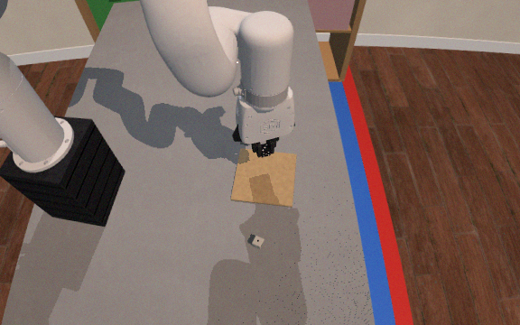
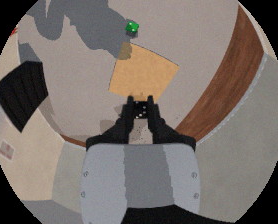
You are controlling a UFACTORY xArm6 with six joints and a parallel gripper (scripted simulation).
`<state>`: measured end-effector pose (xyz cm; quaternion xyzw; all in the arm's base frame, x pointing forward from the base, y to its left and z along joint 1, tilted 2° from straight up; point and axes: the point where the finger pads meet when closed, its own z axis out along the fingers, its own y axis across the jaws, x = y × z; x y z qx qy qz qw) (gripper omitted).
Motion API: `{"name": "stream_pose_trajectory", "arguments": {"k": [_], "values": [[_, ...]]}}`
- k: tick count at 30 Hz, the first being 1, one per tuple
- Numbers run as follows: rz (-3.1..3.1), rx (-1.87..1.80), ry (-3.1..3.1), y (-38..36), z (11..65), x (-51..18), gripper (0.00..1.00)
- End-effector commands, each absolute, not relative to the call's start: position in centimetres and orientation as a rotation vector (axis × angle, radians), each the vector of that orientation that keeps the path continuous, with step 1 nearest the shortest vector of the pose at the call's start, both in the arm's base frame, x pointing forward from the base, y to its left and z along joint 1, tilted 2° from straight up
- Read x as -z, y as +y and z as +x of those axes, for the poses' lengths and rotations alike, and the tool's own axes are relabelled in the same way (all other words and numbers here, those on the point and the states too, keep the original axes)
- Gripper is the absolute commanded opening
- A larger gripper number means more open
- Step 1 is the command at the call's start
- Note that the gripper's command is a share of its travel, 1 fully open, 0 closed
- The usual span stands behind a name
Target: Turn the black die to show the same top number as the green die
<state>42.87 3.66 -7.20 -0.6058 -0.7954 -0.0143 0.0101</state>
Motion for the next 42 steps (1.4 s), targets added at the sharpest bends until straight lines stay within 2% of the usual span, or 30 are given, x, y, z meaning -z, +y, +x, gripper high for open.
{"name": "stream_pose_trajectory", "arguments": {"k": [1, 8, 20, 42], "values": [[-1.893, 0.049, -2.486, 3.7, 43.1, 7.0, 0.15], [-2.115, 0.048, -2.295, 4.1, 43.2, 7.9, 0.15], [-2.112, 0.078, -2.254, 3.9, 43.2, 8.0, 0.15], [-1.828, 0.547, -1.955, 3.4, 43.3, 8.1, 0.15]]}}
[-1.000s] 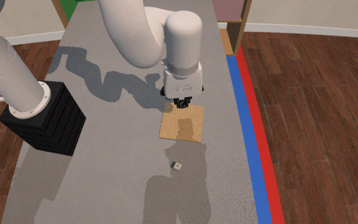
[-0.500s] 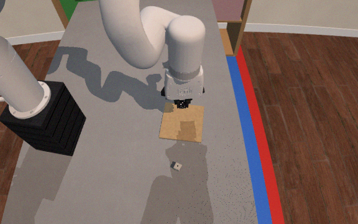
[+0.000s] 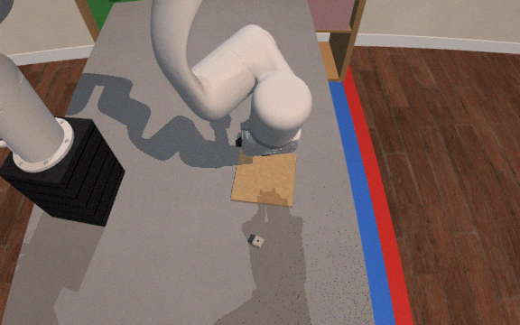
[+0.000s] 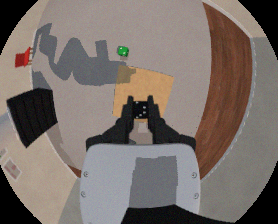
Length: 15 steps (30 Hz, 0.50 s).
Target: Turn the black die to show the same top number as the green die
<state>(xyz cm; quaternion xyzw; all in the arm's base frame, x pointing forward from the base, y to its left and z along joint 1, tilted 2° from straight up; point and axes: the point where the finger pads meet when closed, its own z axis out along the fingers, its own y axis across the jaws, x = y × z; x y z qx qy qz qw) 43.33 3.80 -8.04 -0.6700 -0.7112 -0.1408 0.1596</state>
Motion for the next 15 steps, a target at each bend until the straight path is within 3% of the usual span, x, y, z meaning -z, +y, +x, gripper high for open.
{"name": "stream_pose_trajectory", "arguments": {"k": [1, 15], "values": [[-1.828, 0.547, -1.955, 3.45, 43.29, 8.09, 0.15], [-1.558, 0.861, -1.668, 2.92, 43.27, 7.95, 0.15]]}}
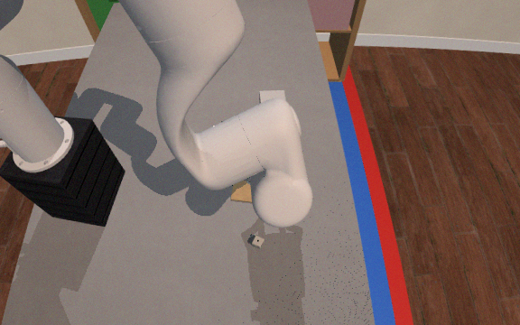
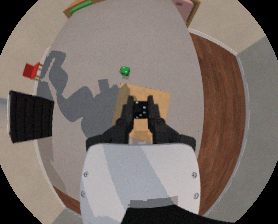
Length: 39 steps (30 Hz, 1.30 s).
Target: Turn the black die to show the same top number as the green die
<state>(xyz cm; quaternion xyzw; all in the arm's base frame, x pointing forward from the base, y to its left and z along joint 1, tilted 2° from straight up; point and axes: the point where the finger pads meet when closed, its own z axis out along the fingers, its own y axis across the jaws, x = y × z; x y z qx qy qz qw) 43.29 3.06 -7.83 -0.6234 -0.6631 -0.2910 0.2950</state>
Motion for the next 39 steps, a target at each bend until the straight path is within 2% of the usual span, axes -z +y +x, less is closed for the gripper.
{"name": "stream_pose_trajectory", "arguments": {"k": [1, 21, 39], "values": [[-1.557, 0.862, -1.667, 2.9, 43.3, 7.9, 0.15], [-1.476, 0.930, -1.580, 2.8, 43.4, 8.8, 0.15], [-1.476, 0.930, -1.580, 3.0, 43.4, 14.1, 0.15]]}}
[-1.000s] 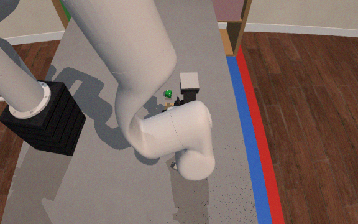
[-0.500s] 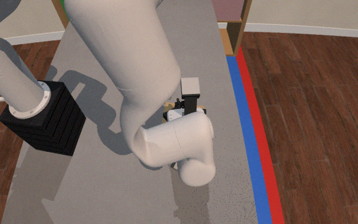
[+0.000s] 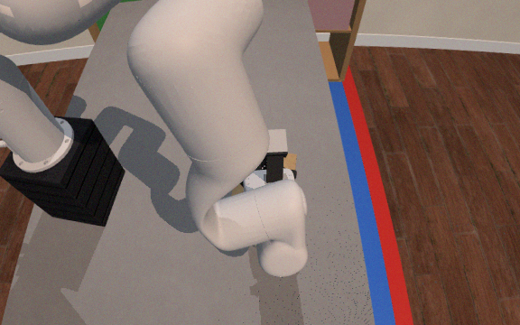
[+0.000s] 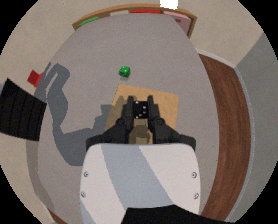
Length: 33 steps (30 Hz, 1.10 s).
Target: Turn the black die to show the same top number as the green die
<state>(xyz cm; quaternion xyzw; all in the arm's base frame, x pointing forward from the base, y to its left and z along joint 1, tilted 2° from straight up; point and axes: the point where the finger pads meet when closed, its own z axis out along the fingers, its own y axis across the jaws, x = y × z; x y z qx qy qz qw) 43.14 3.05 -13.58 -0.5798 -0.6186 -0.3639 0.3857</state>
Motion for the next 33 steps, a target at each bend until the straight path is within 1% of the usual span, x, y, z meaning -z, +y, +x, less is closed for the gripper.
{"name": "stream_pose_trajectory", "arguments": {"k": [1, 9, 33], "values": [[-1.476, 0.930, -1.580, 3.0, 43.4, 14.4, 0.15], [-1.476, 0.930, -1.580, 3.0, 43.4, 15.6, 0.15], [-1.476, 0.930, -1.580, 3.0, 43.4, 15.7, 0.15]]}}
